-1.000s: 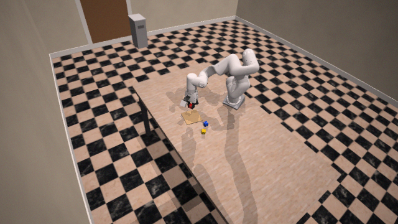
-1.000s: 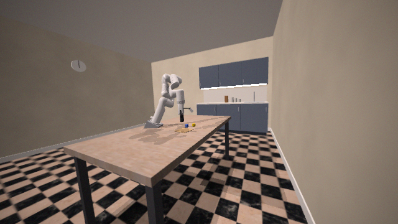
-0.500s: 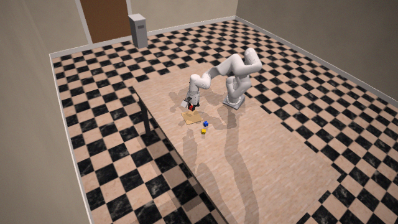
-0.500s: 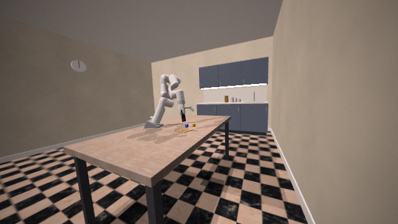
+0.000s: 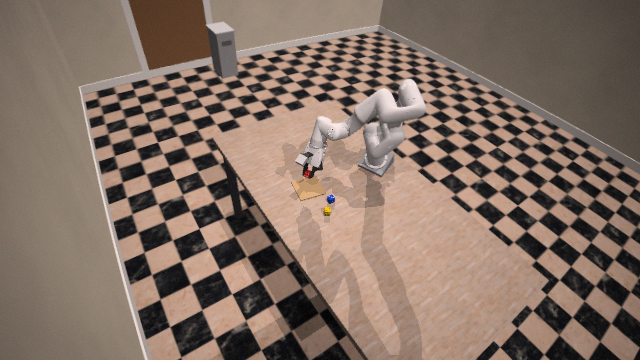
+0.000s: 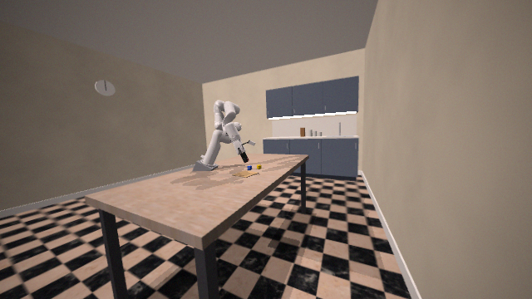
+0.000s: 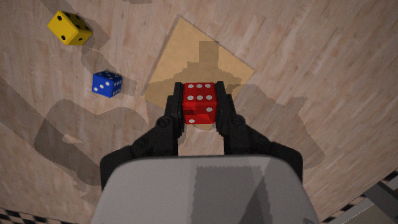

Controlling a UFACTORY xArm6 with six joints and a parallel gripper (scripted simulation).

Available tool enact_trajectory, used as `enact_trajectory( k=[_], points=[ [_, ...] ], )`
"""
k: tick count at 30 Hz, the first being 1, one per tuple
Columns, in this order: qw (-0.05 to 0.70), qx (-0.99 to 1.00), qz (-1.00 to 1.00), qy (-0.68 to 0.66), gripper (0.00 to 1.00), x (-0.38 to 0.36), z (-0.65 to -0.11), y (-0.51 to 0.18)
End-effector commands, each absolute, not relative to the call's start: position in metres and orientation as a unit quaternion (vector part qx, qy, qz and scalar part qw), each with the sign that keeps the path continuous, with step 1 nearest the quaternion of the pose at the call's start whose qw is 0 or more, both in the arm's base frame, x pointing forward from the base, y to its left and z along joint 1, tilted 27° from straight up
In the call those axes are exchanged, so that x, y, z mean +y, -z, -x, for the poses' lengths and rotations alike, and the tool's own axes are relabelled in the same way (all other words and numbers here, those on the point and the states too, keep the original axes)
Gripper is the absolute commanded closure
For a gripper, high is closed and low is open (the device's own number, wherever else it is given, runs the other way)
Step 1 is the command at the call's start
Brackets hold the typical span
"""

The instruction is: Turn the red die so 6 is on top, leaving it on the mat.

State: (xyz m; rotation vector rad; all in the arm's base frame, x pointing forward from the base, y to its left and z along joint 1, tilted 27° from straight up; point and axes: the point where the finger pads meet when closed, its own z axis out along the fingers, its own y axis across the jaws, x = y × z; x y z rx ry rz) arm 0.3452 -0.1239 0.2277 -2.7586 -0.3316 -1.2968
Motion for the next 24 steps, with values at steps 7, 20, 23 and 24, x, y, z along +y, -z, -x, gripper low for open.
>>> enact_trajectory(
  k=[7, 20, 23, 24],
  points=[
    [0.065, -0.112, 0.827, 0.547, 0.73, -0.1228, -0.3449, -0.2260],
    [0.077, -0.103, 0.753, 0.646, 0.73, -0.1234, -0.3440, -0.2259],
    [0.083, -0.101, 0.725, 0.676, 0.73, -0.1225, -0.3440, -0.2248],
    [0.084, -0.100, 0.718, 0.683, 0.73, -0.1228, -0.3438, -0.2249]
  ],
)
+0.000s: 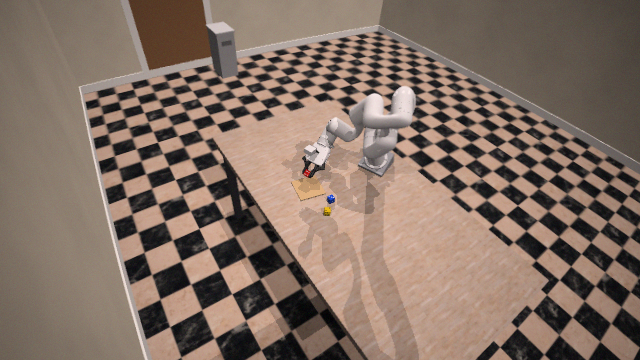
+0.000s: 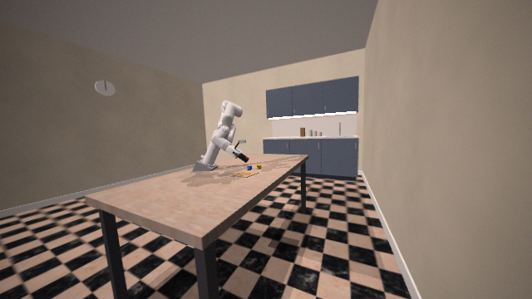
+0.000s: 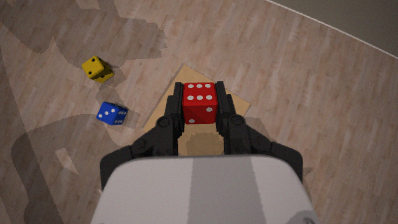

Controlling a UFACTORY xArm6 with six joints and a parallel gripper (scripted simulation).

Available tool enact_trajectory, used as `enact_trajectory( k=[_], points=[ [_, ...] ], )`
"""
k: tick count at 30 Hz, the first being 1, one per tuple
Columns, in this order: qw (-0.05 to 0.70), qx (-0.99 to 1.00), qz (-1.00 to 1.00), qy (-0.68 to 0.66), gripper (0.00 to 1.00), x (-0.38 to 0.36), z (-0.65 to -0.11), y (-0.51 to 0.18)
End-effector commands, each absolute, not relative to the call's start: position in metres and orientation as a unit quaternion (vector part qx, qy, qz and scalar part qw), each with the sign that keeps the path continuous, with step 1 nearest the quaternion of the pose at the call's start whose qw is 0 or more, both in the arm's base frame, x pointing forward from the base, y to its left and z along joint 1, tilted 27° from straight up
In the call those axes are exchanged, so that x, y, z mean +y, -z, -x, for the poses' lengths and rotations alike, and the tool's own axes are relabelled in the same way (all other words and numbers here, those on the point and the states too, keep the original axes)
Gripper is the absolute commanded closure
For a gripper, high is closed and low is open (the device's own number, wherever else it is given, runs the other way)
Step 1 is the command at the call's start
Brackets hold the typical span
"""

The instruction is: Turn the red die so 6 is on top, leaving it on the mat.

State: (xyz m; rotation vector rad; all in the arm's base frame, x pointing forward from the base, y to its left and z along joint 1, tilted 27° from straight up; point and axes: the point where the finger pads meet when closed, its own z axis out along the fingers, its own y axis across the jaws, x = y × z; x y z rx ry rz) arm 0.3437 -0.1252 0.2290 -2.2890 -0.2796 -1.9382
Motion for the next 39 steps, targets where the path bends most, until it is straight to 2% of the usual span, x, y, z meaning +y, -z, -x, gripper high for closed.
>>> enact_trajectory(
  k=[1, 16, 39],
  points=[
    [0.084, -0.099, 0.713, 0.689, 0.73, -0.123, -0.344, -0.225],
    [0.083, -0.098, 0.705, 0.697, 0.73, -0.123, -0.346, -0.221],
    [0.083, -0.098, 0.705, 0.697, 0.73, -0.118, -0.373, -0.167]
  ],
)
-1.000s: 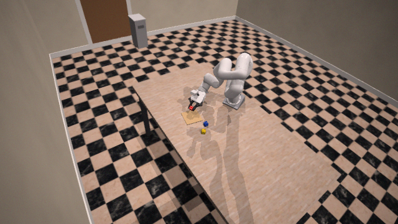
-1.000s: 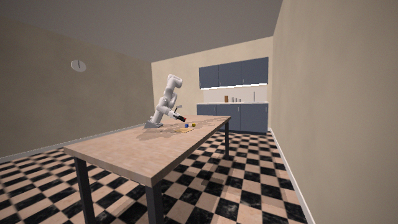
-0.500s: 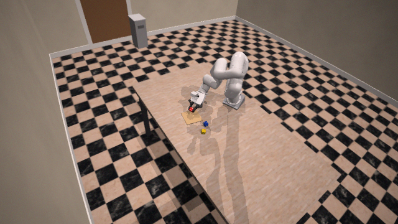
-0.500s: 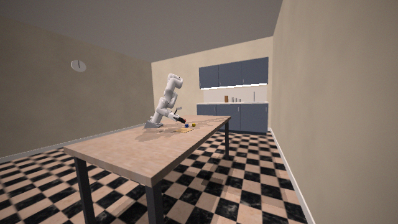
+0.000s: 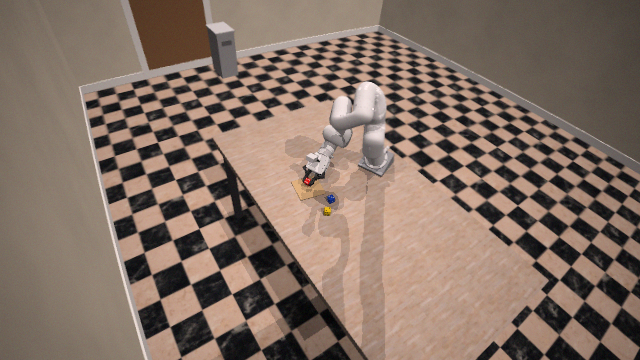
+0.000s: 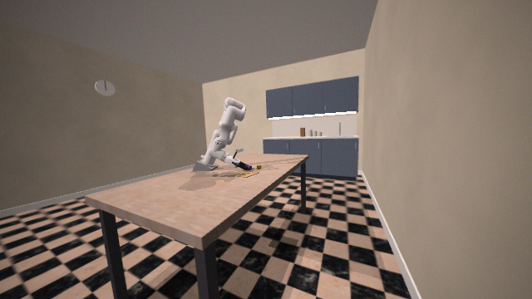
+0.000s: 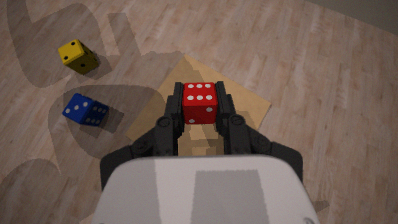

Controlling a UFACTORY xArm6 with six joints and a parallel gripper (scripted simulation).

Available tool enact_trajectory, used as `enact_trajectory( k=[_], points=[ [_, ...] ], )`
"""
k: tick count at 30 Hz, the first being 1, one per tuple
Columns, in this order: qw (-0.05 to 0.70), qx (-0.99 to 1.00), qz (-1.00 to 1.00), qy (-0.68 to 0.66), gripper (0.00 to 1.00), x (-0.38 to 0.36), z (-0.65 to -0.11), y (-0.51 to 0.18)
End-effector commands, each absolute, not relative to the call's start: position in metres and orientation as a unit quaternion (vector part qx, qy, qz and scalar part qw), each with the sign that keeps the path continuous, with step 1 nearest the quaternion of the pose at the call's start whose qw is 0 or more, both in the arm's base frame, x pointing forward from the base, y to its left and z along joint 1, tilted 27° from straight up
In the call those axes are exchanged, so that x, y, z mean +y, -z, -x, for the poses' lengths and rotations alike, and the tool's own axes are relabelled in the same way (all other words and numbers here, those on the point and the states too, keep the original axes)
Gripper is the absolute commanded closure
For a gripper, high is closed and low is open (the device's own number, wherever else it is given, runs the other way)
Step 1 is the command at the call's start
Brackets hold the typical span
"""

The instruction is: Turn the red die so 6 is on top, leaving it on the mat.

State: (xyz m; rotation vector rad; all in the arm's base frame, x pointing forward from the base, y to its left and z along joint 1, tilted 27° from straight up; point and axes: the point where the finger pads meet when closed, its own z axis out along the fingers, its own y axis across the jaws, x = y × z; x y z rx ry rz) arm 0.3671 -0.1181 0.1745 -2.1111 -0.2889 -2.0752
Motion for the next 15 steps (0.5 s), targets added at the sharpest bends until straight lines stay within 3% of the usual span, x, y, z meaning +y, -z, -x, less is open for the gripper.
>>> enact_trajectory(
  k=[1, 15],
  points=[
    [0.083, -0.098, 0.705, 0.697, 0.73, -0.1181, -0.3731, -0.1660],
    [0.083, -0.098, 0.705, 0.697, 0.73, -0.1178, -0.3742, -0.1637]
  ],
)
